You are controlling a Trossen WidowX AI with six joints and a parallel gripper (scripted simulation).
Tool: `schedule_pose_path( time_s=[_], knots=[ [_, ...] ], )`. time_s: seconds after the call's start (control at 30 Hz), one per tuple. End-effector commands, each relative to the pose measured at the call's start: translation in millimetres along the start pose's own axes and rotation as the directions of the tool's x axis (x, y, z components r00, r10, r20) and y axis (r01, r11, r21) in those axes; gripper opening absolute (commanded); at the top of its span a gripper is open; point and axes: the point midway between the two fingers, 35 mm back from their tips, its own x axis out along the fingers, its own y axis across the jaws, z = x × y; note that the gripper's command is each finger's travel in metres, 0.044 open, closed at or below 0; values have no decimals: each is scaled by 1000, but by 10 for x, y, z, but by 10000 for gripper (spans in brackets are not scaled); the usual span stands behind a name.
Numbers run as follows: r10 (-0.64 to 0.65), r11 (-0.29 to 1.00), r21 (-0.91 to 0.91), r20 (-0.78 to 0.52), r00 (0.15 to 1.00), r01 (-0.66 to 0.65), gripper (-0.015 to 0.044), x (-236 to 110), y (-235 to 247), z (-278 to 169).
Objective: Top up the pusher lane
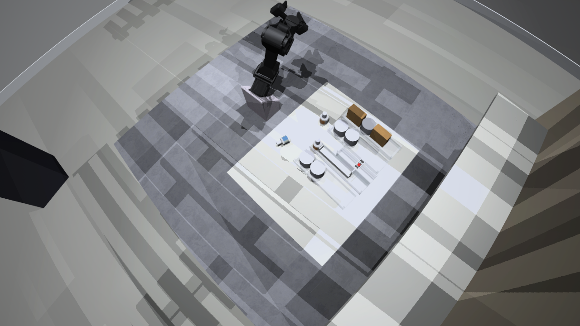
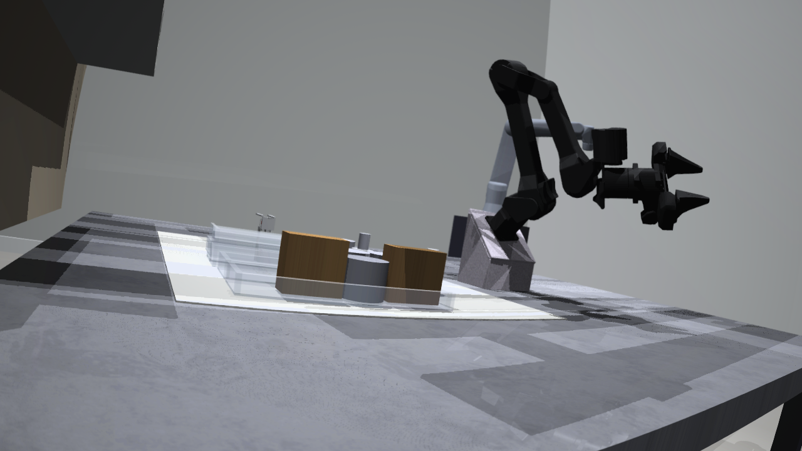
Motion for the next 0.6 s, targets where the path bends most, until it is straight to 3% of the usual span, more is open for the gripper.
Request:
schedule_pose_path(
  time_s=[0.0, 0.13, 0.3, 0.43, 0.57],
  knots=[
    [4, 1000, 3, 3, 1000, -4, 426, 3, 11, 3],
    [111, 991, 66, 65, 992, -115, 440, 43, 296, 71],
    [378, 884, 222, 177, 909, -411, 440, -27, 1043, 122],
    [582, 693, 360, 233, 779, -625, 440, -269, 1642, 50],
    [751, 422, 512, 264, 605, -748, 440, -661, 2160, -106]
  ],
)
